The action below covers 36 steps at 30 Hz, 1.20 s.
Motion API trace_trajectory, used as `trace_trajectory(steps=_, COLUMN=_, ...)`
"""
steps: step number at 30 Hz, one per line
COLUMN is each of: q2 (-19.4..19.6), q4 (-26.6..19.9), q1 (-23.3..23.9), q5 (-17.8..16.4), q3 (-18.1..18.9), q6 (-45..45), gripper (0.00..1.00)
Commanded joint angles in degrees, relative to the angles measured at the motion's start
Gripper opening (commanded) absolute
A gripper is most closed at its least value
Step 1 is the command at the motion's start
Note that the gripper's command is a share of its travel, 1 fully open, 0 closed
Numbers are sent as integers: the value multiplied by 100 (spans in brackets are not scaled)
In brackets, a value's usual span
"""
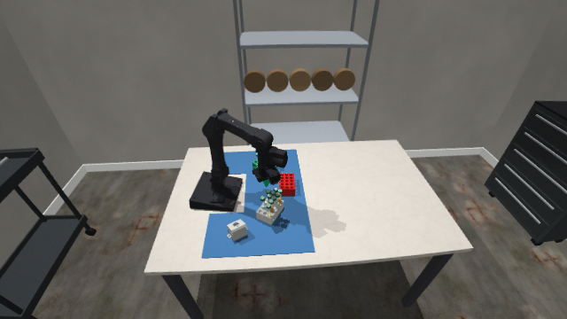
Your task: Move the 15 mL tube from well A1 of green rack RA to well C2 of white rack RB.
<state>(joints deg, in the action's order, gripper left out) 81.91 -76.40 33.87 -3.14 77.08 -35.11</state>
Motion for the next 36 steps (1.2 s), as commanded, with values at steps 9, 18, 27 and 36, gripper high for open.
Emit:
trace_trajectory(steps=9, q2=52, q4=1, q1=621, q5=-97, q3=69, q6=786, gripper=0)
trace_trajectory(steps=18, q2=83, q4=0, q1=1269, q5=-189, q3=51, q6=1430, gripper=0)
trace_trajectory(steps=27, q2=201, q4=-3, q1=1976, q5=-281, q3=104, q6=2134, gripper=0)
trace_trajectory(steps=36, q2=234, q4=-4, q1=2427, q5=-336, q3=89, q6=2583, gripper=0)
